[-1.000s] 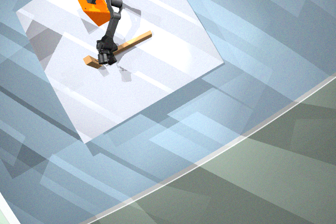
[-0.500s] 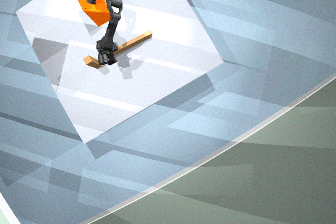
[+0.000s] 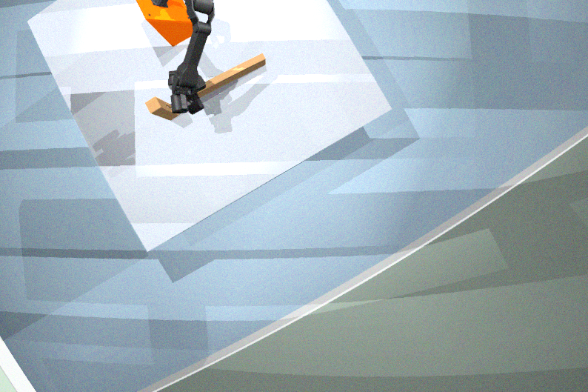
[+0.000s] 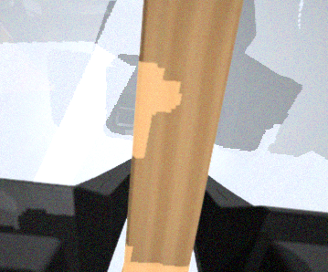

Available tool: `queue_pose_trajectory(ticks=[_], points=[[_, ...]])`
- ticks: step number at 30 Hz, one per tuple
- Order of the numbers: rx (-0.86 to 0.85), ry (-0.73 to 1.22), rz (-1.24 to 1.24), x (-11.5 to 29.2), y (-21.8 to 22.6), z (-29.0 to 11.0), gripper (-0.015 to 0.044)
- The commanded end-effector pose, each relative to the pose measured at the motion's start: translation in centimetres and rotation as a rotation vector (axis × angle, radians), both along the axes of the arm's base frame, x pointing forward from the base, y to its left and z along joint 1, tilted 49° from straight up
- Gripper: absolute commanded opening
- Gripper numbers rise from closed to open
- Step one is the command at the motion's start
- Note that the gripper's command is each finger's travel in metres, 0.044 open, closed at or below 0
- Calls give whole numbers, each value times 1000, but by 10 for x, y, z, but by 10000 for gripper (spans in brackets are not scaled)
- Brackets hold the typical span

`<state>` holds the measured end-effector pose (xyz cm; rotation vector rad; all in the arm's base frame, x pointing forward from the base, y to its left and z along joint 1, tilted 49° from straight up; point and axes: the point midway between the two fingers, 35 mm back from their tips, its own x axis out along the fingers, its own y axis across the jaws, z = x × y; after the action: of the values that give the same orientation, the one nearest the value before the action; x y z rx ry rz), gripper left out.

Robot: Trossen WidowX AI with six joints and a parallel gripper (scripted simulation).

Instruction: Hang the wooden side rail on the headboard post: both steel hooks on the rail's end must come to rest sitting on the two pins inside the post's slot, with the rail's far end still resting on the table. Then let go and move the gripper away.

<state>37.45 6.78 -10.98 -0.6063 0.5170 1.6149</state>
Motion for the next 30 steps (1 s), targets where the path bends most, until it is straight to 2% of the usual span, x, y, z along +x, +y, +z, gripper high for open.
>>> queue_pose_trajectory(ticks=[1,30], points=[[-5,-10,-16,3,-8,0,0],[-5,-10,-16,4,-10,-2,0]])
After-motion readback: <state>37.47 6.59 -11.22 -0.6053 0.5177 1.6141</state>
